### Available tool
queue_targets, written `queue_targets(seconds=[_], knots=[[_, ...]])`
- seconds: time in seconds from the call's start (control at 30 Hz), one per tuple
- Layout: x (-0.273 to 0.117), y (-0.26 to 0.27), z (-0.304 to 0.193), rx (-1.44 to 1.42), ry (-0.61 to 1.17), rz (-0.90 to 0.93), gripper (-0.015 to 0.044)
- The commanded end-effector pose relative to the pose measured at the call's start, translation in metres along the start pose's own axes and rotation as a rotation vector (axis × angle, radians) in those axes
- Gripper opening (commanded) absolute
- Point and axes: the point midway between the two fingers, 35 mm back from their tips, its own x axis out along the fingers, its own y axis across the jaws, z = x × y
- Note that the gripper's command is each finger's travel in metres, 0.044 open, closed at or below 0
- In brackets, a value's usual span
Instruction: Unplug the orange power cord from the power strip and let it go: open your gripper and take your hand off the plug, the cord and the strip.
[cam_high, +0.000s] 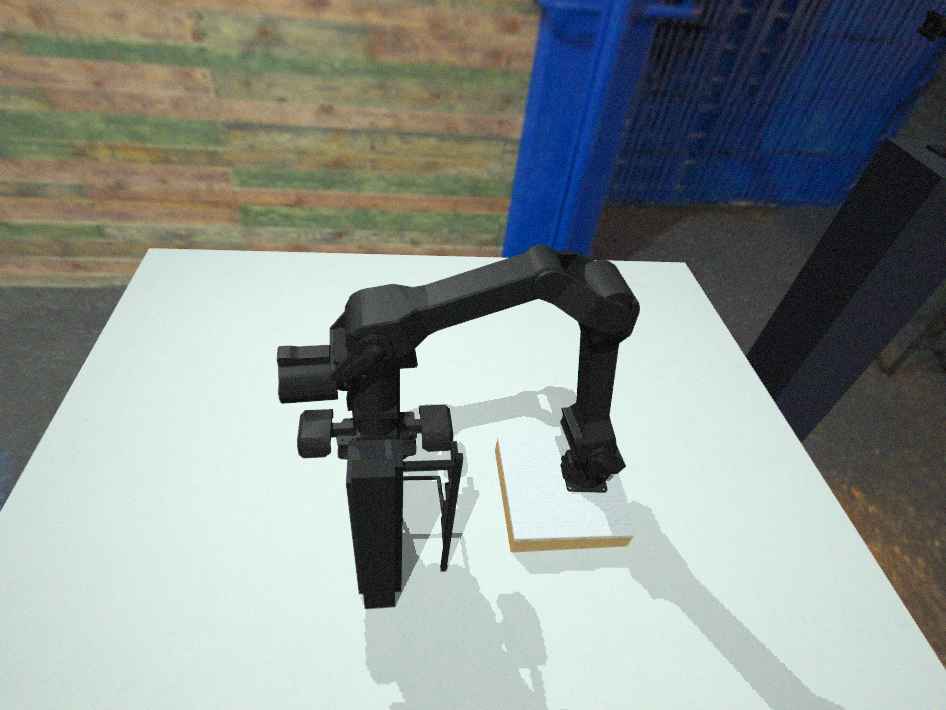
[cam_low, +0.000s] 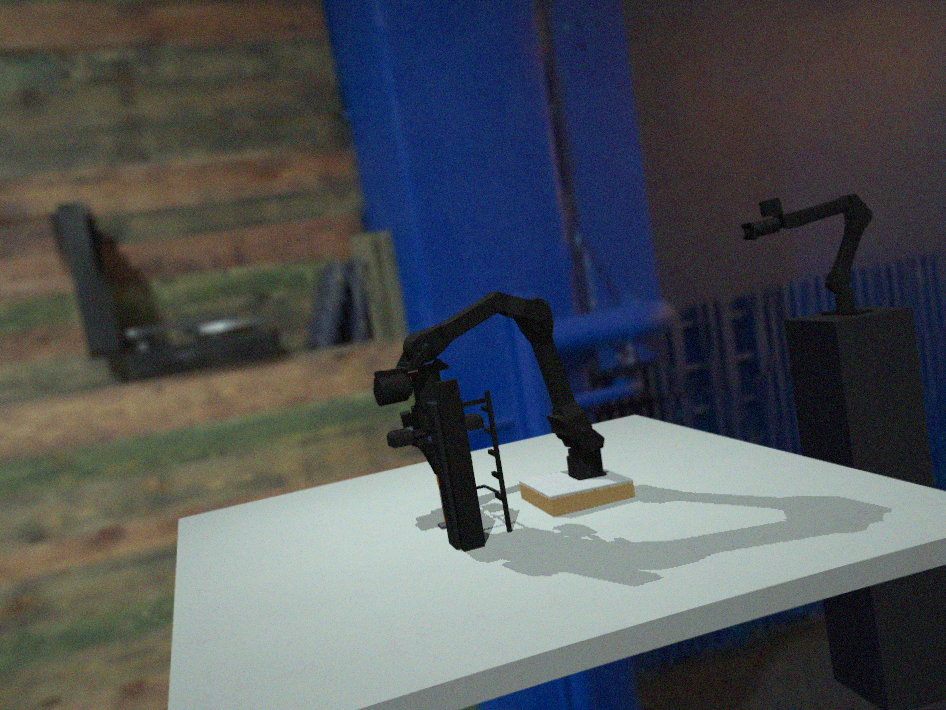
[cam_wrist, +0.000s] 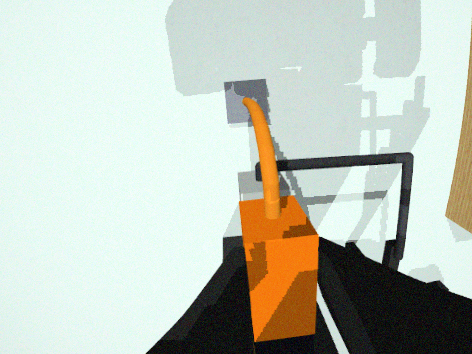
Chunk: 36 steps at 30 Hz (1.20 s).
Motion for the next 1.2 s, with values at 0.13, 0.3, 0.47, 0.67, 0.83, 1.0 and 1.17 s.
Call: queue_targets(seconds=[0.13,0.3,0.47,0.67,0.83,1.0,1.17], knots=[[-0.002,0.0,0.033,0.022,-0.051,0.0,0.0],[-0.002,-0.001,0.042,0.023,-0.051,0.0,0.0],[-0.002,-0.002,0.05,0.023,-0.051,0.0,0.0],[-0.001,-0.002,0.041,0.025,-0.05,0.0,0.0131],[-0.001,-0.002,0.041,0.025,-0.05,0.0,0.0263],[-0.003,-0.002,0.047,0.025,-0.05,0.0,0.0394],[-0.014,-0.003,0.092,0.025,-0.054,0.0,0.044]])
